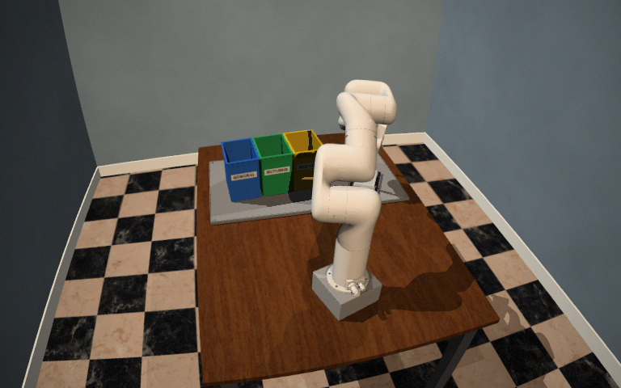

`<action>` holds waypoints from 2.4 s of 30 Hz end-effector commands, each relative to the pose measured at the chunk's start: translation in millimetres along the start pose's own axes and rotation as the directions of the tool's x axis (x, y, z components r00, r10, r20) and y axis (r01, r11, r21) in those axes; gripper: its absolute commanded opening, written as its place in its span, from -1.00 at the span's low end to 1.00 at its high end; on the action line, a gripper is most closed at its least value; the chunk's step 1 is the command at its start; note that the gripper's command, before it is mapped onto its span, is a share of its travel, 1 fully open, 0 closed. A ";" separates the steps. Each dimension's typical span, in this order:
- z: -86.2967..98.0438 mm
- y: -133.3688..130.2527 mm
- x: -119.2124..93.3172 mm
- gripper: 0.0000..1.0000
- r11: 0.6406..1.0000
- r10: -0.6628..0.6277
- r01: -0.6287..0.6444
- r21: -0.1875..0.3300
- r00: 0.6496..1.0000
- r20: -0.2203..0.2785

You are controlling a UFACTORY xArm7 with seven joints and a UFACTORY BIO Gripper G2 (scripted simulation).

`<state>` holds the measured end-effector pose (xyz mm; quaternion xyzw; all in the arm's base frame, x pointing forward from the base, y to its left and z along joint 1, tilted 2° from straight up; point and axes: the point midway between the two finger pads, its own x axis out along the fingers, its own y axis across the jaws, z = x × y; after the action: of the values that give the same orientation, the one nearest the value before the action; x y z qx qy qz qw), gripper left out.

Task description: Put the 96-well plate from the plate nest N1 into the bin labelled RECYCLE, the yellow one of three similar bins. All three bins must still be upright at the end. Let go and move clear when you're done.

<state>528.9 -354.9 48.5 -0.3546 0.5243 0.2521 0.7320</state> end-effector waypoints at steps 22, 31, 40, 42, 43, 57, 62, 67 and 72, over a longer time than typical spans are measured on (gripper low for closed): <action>6.2 -7.9 -25.9 -0.25 1.000 -0.005 0.005 -0.001 1.000 0.001; 16.0 -18.2 -68.6 -0.25 1.000 -0.005 0.005 -0.001 1.000 0.001; 23.6 -26.2 -101.8 -0.25 1.000 -0.005 0.005 -0.001 1.000 0.001; 25.7 -28.4 -111.3 -0.25 1.000 -0.005 0.005 -0.001 1.000 0.001; 26.8 -29.6 -116.1 -0.25 1.000 -0.005 0.005 -0.001 1.000 0.001; 60.8 -19.7 -119.2 -0.25 0.999 -0.039 0.039 0.009 0.993 0.114; 74.6 -13.5 -117.6 -0.25 0.998 -0.067 0.063 0.025 0.976 0.207; 91.7 -6.0 -115.5 -0.25 0.998 -0.069 0.065 0.026 0.974 0.215; 109.5 2.9 -113.5 -0.25 0.994 -0.104 0.091 0.056 0.945 0.311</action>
<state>549.6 -284.0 174.4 -0.3302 0.4267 0.2612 0.8004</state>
